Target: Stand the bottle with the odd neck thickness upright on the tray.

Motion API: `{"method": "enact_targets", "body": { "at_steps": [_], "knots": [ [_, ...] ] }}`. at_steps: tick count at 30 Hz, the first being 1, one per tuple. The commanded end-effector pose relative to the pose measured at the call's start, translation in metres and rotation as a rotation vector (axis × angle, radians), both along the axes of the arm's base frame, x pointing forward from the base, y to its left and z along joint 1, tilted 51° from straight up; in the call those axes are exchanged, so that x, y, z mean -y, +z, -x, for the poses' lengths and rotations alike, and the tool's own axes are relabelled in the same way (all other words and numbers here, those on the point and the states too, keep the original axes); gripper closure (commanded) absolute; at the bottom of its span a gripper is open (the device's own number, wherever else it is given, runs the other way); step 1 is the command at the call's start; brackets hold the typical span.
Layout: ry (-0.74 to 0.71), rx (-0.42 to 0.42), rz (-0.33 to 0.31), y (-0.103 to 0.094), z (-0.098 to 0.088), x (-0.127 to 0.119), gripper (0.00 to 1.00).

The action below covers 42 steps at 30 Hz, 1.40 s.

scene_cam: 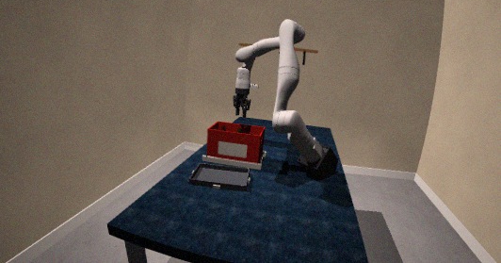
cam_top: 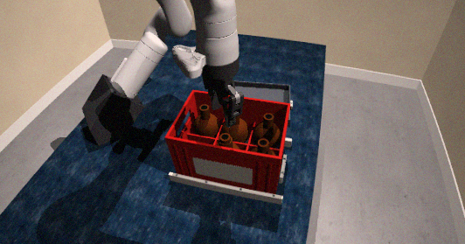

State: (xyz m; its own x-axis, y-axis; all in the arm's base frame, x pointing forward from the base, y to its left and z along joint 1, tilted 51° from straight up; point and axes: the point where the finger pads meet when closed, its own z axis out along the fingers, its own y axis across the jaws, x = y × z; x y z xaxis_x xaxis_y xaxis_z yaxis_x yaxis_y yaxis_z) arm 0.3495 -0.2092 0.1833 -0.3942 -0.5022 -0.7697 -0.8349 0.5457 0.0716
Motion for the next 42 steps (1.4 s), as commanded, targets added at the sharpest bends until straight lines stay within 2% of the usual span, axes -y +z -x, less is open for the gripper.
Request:
{"method": "enact_targets", "body": {
  "at_steps": [1,25,42],
  "knots": [
    [-0.001,0.000,0.001,0.000,0.000,0.001,0.36],
    [-0.001,0.000,0.001,-0.005,-0.003,-0.005,0.36],
    [-0.001,0.000,0.001,-0.017,-0.011,-0.018,0.36]
  ]
}}
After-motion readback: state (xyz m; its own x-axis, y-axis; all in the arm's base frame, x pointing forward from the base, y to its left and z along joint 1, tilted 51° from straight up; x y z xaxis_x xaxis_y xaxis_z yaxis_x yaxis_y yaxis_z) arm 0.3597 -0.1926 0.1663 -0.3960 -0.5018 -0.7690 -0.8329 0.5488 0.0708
